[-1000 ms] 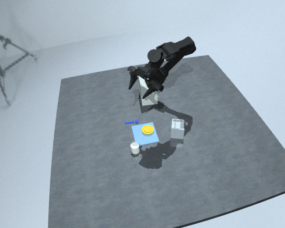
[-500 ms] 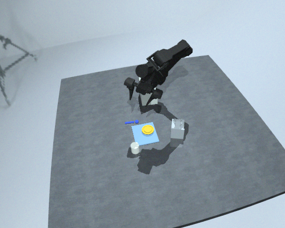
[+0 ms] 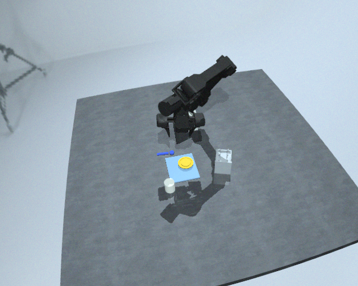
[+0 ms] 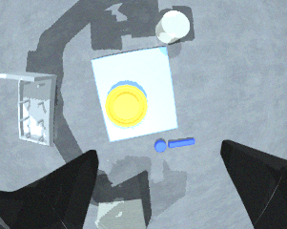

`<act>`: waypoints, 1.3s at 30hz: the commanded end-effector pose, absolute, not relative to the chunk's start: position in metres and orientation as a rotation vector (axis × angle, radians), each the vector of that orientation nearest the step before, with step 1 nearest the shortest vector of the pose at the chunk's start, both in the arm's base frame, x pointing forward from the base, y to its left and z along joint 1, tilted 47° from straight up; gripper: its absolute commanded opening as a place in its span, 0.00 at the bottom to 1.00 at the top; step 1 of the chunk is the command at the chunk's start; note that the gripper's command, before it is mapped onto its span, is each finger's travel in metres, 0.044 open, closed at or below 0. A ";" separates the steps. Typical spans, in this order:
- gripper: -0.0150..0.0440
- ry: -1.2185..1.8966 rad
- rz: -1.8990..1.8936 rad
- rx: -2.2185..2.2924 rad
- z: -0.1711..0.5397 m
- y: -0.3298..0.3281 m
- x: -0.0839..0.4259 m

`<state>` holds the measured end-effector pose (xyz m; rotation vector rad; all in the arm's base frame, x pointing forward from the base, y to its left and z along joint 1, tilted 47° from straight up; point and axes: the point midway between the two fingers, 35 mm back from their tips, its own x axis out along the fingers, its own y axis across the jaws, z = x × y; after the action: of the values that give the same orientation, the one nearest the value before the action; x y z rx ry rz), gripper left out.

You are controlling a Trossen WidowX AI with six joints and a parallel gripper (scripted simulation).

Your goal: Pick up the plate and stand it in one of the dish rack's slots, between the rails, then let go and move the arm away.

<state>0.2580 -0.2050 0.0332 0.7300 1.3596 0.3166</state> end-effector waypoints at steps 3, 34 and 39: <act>0.93 1.329 0.499 0.708 0.029 -0.191 0.260; 0.93 1.325 0.507 0.710 -0.054 -0.097 0.282; 0.93 1.325 0.507 0.710 -0.060 -0.091 0.285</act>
<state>0.2832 -0.0937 -0.0568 0.7017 1.3279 0.5116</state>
